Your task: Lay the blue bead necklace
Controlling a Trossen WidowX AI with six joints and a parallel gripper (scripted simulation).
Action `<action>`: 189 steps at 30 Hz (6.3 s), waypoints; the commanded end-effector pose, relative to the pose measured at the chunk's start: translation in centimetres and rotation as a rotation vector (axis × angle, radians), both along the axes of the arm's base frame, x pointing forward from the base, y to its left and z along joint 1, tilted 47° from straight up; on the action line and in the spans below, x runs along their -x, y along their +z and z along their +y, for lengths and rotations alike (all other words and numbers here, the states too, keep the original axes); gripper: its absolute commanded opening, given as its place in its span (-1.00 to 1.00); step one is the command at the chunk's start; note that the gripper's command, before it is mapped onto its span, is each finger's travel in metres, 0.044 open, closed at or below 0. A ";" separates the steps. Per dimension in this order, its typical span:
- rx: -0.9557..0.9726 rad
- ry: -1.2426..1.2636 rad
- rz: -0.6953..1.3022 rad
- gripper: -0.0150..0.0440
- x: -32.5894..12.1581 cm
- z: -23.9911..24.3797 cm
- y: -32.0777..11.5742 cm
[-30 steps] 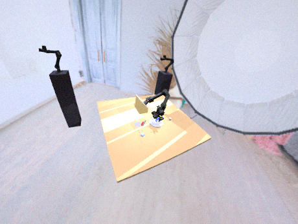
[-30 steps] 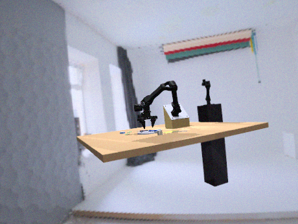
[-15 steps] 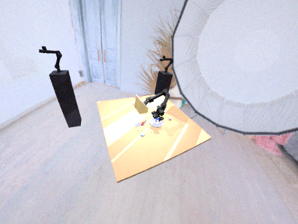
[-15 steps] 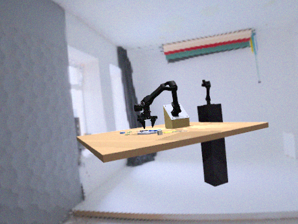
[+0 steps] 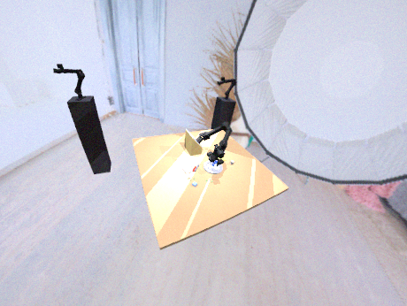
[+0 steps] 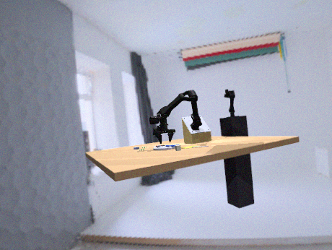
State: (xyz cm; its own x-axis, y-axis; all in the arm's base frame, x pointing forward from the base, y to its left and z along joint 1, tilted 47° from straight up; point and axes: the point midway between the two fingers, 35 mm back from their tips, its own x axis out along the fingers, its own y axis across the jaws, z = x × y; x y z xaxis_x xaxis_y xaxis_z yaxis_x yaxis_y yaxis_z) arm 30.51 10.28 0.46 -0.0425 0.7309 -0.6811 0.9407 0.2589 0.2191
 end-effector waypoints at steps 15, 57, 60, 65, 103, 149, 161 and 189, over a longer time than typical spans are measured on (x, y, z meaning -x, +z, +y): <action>0.002 0.003 -0.001 1.00 0.0 0.0 0.0; -0.017 0.290 -0.311 0.56 7.1 4.0 4.7; -0.017 0.290 -0.310 0.56 7.2 4.3 4.3; -0.018 0.291 -0.309 0.56 7.2 4.9 3.8; -0.026 0.294 -0.313 -0.49 7.4 5.9 3.1; -0.018 0.292 -0.311 -0.49 1.5 2.6 2.9; -0.019 0.292 -0.311 -0.49 1.4 3.5 1.9; -0.018 0.292 -0.311 1.00 1.3 2.6 2.8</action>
State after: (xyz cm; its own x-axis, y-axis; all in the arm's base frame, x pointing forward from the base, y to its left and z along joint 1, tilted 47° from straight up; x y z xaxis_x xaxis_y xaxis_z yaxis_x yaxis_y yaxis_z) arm 29.06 13.38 2.60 -0.0487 0.7275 -0.6844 0.7200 0.5004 0.4807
